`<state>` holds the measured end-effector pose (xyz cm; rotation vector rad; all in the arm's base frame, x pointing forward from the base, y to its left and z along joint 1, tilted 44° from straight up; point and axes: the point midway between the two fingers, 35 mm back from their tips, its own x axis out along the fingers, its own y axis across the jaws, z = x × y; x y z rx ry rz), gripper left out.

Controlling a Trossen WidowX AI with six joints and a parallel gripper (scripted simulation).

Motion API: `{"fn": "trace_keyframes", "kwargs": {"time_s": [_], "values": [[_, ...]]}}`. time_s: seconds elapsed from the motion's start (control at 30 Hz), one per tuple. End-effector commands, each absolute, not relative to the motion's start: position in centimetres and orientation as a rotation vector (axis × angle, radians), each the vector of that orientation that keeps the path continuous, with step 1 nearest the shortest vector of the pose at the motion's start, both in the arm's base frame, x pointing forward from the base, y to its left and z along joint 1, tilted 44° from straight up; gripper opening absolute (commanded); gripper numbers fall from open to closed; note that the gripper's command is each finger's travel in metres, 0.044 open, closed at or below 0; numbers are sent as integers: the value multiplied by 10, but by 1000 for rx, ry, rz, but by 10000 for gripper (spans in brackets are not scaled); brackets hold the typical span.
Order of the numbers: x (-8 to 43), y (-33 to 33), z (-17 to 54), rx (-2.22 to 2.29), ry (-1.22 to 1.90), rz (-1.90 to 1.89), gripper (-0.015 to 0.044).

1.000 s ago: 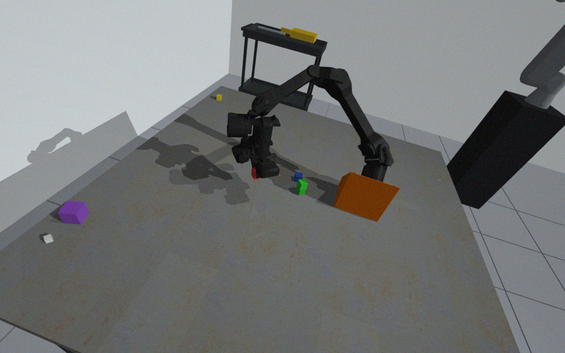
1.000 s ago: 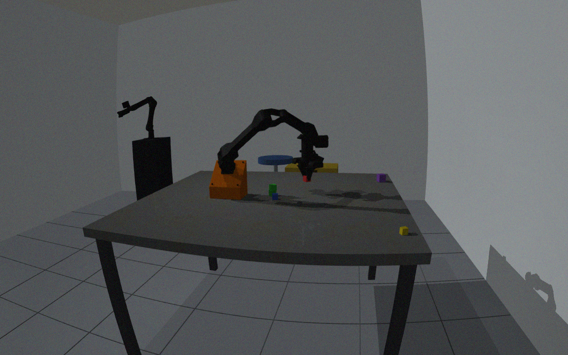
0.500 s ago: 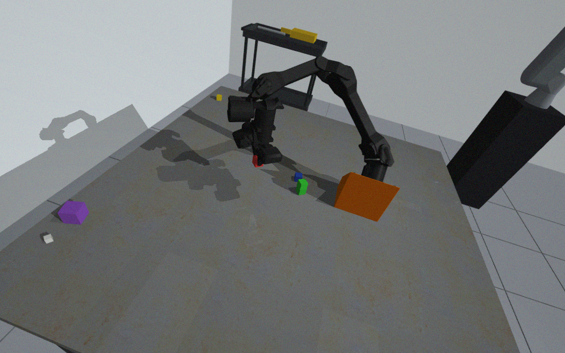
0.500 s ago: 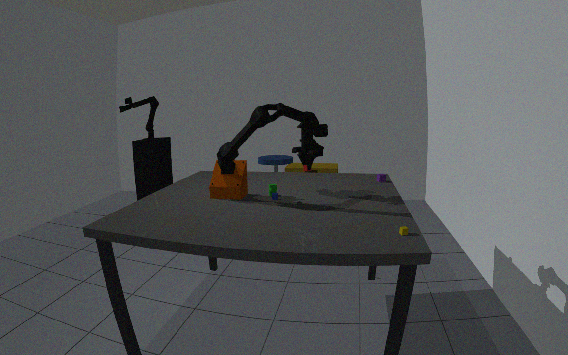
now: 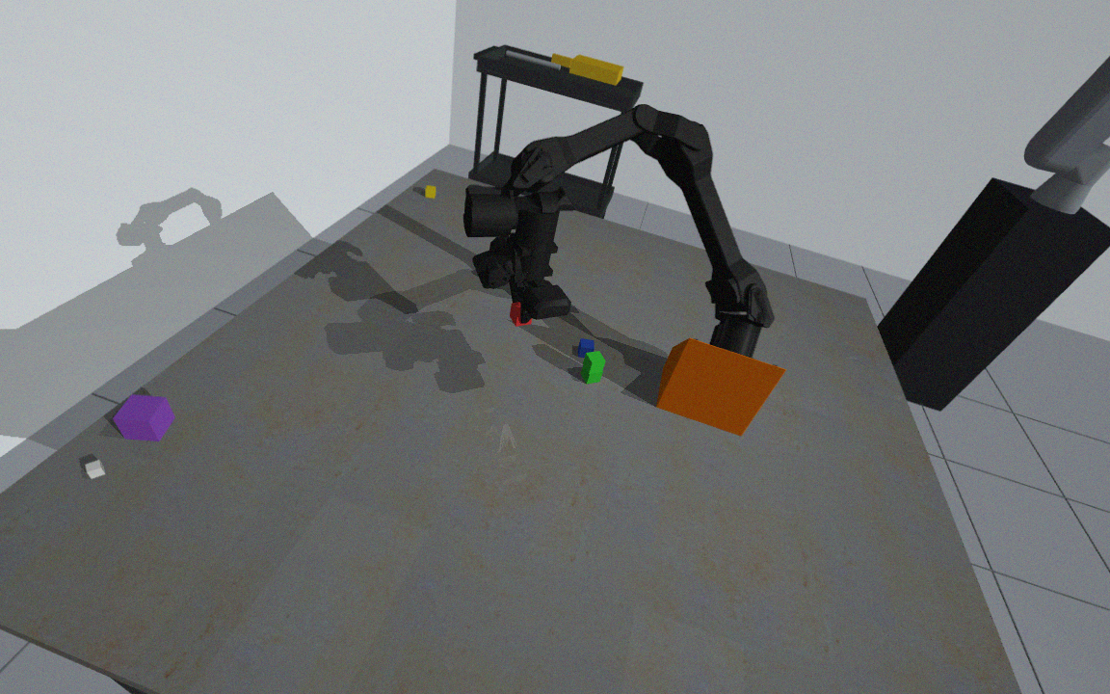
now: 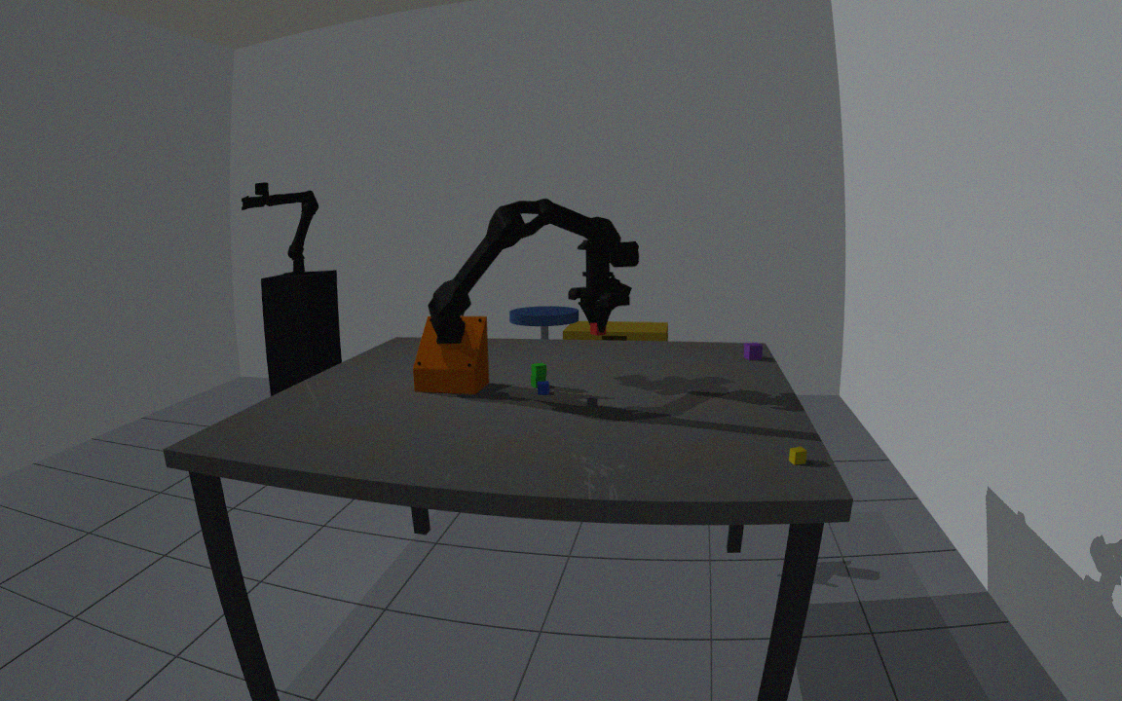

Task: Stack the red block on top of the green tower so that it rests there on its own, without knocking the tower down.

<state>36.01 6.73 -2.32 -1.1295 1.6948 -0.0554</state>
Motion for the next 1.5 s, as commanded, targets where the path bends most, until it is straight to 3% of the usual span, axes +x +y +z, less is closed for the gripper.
{"fn": "trace_keyframes", "kwargs": {"time_s": [0.0,1.13,1.47], "values": [[345,67,-17,-1126,1691,-54,0],[223,31,7,-1129,1697,-53,0],[221,9,-16,-1129,1697,-54,0]]}}
